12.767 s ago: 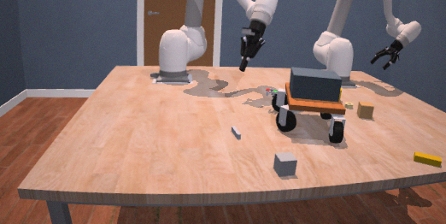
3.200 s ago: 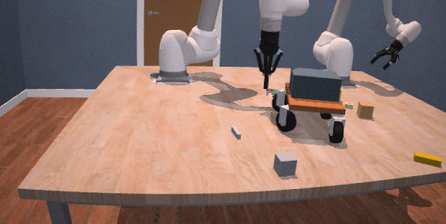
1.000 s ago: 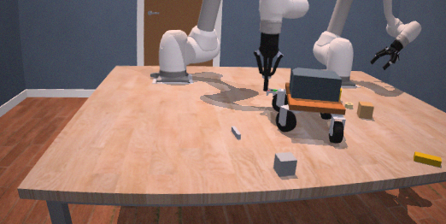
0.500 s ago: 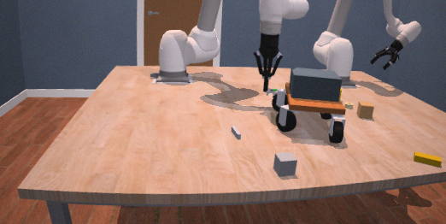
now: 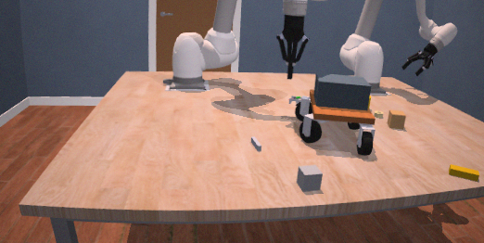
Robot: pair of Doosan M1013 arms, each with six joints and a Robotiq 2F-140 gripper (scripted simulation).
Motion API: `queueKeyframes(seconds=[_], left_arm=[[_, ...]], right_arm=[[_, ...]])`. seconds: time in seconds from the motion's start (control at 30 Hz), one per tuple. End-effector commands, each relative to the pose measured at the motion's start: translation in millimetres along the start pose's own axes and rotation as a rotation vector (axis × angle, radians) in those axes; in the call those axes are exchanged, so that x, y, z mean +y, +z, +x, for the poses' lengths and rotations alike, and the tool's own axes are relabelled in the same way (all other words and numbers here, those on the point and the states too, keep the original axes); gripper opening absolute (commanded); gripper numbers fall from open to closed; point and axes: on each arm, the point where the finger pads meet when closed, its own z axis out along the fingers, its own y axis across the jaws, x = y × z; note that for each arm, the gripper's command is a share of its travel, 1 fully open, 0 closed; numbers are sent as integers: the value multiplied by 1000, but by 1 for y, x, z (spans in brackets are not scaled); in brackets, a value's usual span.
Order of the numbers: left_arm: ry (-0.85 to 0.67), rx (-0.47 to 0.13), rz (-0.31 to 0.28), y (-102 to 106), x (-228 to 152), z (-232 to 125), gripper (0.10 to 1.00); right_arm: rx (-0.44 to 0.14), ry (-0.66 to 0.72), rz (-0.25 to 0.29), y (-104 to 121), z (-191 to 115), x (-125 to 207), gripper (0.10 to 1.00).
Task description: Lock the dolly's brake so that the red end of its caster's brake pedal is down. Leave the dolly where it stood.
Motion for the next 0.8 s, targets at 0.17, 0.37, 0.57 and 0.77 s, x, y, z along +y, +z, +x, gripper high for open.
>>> queueKeyframes(seconds=[0.17,0.37,0.57,0.77], left_arm=[[0,1,0,0,0,0,1000],[0,1,0,0,0,0,1000],[0,1,0,0,0,0,1000],[0,1,0,0,0,0,1000]], right_arm=[[0,0,0,-60,0,1,99],[0,0,0,-86,0,1,99],[0,0,0,-88,0,1,99],[0,0,0,-88,0,1,99]])
